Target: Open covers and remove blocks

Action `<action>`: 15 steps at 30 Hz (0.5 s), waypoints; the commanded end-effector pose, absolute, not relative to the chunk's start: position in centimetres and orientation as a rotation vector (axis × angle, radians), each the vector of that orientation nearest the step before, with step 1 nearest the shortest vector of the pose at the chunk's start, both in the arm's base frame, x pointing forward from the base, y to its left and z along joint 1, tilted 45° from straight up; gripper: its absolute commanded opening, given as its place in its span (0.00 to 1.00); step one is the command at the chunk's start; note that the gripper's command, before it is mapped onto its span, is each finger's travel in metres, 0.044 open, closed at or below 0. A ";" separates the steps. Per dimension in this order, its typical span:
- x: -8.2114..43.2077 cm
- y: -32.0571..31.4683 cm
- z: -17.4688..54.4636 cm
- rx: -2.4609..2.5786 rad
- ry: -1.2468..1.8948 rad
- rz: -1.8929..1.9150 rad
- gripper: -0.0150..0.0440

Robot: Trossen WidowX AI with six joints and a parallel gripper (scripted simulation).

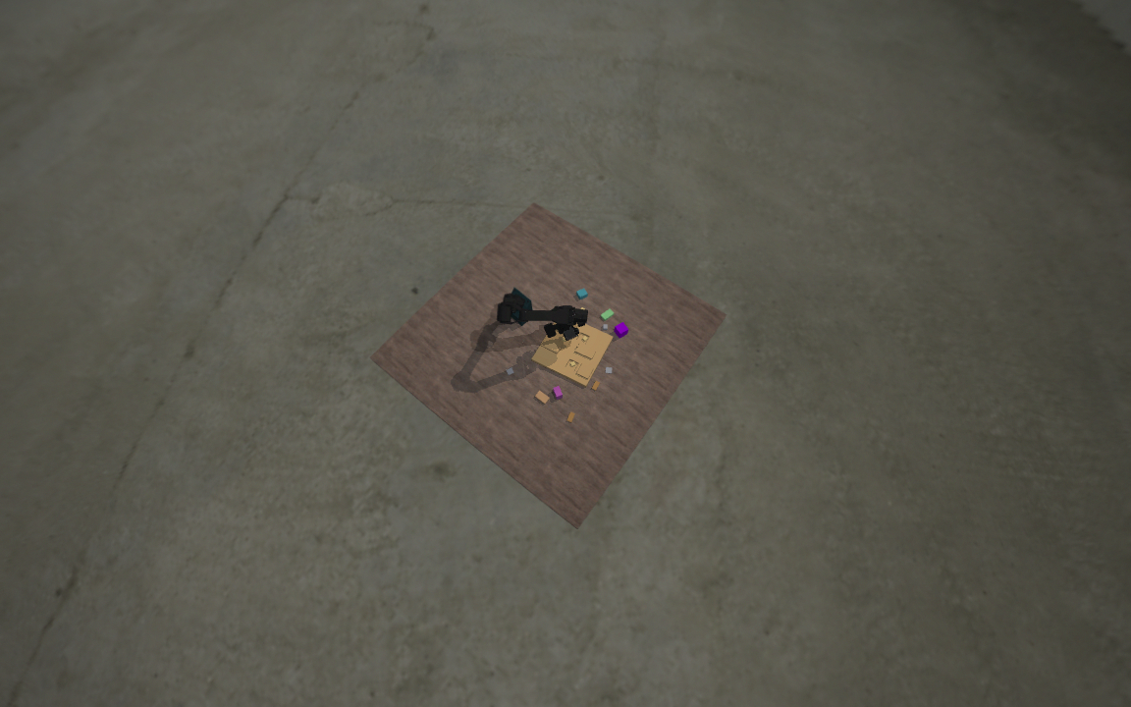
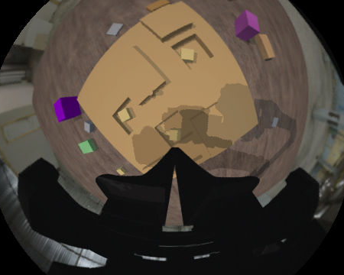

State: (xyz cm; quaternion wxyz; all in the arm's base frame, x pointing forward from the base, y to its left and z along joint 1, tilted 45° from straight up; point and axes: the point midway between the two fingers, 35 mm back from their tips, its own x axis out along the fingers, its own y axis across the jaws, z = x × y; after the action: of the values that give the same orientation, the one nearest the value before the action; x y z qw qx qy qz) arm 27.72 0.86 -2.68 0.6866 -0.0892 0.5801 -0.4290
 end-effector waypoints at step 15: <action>27.2 -2.5 -6.0 -0.207 1.298 -0.965 0.25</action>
State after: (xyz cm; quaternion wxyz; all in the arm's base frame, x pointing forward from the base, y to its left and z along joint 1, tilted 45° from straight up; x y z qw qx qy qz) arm 27.23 -2.23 -5.75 0.6854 -0.0898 0.5800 -0.4311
